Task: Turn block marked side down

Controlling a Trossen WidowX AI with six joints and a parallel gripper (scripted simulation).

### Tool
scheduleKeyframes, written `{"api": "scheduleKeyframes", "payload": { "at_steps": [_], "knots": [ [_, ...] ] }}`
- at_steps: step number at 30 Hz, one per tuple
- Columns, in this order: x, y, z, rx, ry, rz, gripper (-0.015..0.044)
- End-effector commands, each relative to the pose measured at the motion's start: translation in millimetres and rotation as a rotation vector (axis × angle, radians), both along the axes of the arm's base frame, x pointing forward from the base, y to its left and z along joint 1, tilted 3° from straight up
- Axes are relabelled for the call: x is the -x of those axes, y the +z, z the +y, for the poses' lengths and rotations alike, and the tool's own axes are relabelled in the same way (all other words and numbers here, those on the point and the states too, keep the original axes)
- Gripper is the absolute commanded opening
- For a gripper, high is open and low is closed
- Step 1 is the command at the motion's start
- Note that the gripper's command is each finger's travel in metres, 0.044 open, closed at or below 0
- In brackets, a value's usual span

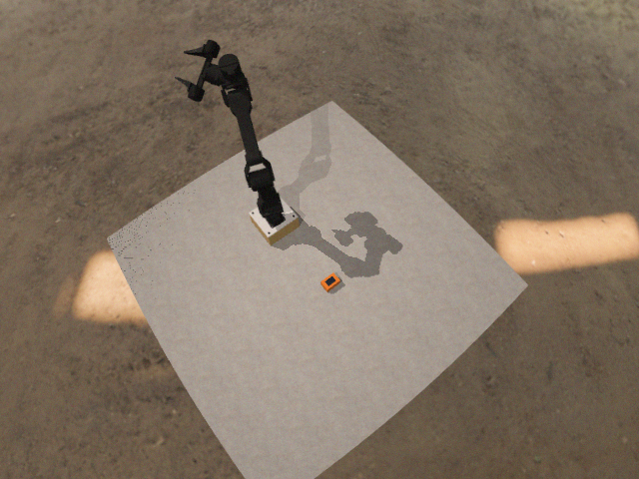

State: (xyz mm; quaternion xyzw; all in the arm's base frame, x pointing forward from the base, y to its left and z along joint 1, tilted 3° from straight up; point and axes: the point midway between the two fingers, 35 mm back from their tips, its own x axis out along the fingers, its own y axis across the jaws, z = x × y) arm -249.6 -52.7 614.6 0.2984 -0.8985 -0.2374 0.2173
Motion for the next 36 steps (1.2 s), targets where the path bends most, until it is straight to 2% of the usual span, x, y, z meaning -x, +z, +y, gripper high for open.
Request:
{"api": "scheduleKeyframes", "payload": {
  "at_steps": [1,2,11,18,26,36],
  "knots": [
    [1,-1,2,-0.002,-0.009,0.001,0.0426],
    [5,-3,8,-0.010,-0.035,0.002,0.0440],
    [50,-45,126,-0.166,-0.490,-0.014,0.0440],
    [48,-91,232,-0.302,-0.824,-0.113,0.0440],
    [-4,-145,341,-0.419,-1.158,-0.293,0.0440],
    [-115,-215,434,-0.494,-1.489,-0.597,0.0440]
  ]
}}
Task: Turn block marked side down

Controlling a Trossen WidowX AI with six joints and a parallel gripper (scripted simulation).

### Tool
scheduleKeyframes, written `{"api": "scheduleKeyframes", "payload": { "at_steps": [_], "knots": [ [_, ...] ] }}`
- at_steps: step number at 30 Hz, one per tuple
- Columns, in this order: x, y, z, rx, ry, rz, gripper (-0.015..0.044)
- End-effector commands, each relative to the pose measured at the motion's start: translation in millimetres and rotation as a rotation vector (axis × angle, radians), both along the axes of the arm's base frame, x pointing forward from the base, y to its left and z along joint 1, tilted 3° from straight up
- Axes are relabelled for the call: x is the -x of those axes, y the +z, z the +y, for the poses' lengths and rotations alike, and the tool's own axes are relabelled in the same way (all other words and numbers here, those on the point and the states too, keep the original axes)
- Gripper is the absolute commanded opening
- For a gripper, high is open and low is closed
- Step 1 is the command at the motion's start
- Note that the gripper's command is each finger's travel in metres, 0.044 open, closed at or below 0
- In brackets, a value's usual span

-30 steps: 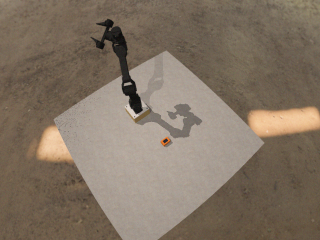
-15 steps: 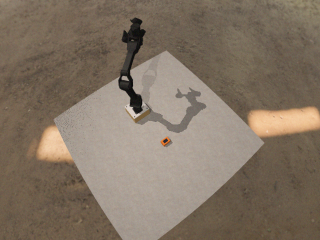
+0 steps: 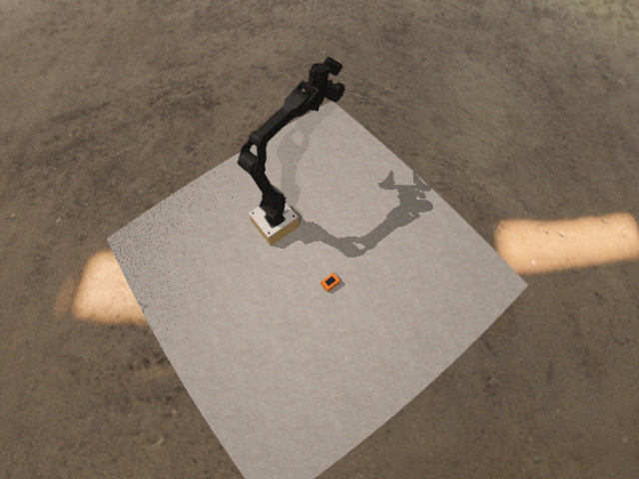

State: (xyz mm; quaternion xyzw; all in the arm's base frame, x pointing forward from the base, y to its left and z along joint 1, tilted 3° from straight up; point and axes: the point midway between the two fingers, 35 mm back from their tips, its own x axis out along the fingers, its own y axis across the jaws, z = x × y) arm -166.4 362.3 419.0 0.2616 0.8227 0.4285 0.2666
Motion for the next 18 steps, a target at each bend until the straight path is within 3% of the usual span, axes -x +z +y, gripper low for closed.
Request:
{"api": "scheduleKeyframes", "payload": {
  "at_steps": [1,10,18],
  "knots": [
    [-42,-26,25,0.011,-0.120,-0.095,0.0440],
    [-169,-100,59,0.080,-0.361,-0.395,0.0440],
    [-294,-170,38,0.243,-0.502,-0.668,0.0440]
  ]
}}
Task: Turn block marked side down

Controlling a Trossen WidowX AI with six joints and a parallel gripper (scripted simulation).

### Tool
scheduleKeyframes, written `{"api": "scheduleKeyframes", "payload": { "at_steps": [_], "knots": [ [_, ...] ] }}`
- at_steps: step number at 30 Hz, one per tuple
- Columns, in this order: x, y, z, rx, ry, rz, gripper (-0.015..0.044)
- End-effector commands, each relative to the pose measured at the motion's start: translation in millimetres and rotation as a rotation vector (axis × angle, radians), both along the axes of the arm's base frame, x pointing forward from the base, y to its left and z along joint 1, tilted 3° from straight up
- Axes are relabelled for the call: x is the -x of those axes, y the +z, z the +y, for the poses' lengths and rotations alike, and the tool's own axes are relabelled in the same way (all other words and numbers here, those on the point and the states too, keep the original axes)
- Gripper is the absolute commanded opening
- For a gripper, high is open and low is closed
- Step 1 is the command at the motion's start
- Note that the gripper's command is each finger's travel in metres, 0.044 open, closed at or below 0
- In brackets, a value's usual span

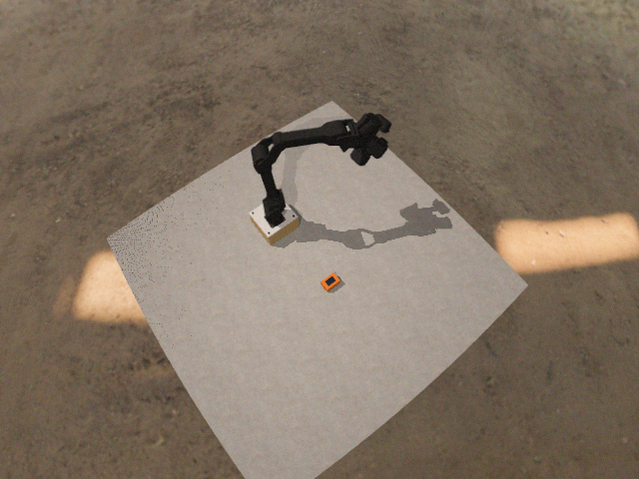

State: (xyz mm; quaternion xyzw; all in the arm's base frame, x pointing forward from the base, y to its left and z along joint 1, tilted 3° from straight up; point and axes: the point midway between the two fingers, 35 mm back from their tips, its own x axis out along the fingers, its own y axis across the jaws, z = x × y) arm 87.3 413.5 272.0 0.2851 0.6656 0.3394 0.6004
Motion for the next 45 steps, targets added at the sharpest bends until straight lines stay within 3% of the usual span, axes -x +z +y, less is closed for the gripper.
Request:
{"api": "scheduleKeyframes", "payload": {
  "at_steps": [1,14,20,27,32,36,45],
  "knots": [
    [-55,-32,-19,0.098,-0.065,-0.102,0.0440],
    [-205,-139,-161,0.546,-0.156,-0.285,0.0440],
    [-236,-182,-255,0.762,-0.111,-0.253,0.0440],
    [-238,-220,-359,0.934,-0.002,-0.133,0.0440],
    [-238,-221,-362,0.937,0.002,-0.129,0.0440],
    [-239,-254,-363,0.937,0.002,-0.129,0.0440],
    [-240,-271,-365,0.937,0.002,-0.129,0.0440]
  ]
}}
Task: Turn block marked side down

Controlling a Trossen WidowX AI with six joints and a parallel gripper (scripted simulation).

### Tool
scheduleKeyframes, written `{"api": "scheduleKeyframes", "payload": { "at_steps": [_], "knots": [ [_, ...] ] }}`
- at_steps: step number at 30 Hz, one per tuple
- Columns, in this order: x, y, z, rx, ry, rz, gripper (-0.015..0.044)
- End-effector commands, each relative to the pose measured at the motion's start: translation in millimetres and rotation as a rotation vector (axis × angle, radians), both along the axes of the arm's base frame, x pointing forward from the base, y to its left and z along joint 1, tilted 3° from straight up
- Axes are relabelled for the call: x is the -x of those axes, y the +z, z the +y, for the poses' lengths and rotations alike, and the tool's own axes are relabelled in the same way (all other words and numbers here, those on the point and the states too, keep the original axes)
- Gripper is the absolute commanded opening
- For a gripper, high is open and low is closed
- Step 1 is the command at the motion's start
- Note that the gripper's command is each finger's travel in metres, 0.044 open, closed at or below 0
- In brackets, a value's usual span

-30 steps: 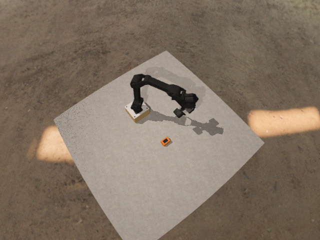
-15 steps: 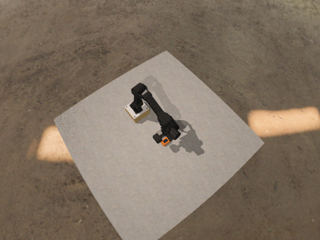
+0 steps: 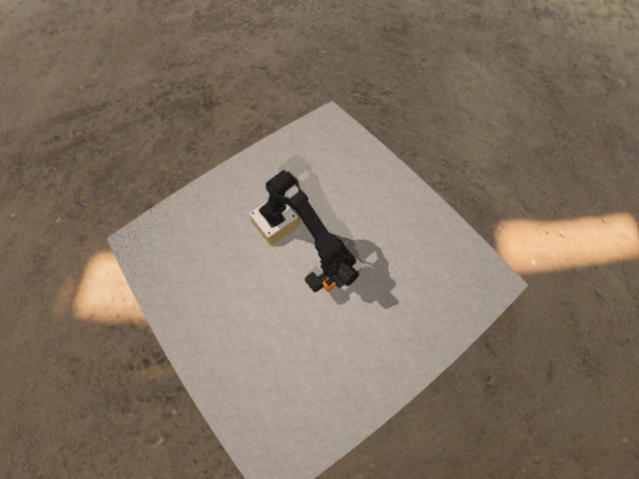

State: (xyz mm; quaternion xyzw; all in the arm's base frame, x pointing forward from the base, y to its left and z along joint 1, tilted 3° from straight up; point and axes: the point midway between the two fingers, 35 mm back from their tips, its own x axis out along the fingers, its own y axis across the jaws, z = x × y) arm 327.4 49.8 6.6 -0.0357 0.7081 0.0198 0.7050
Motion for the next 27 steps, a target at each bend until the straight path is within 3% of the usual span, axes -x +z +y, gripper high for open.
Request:
{"api": "scheduleKeyframes", "payload": {
  "at_steps": [1,23,27],
  "knots": [
    [0,-6,-1,0.004,0.005,0.001,0.0440],
    [1,-39,-2,0.004,0.005,0.002,0.0440],
    [1,-39,-2,0.004,0.005,0.002,0.0335]
  ]
}}
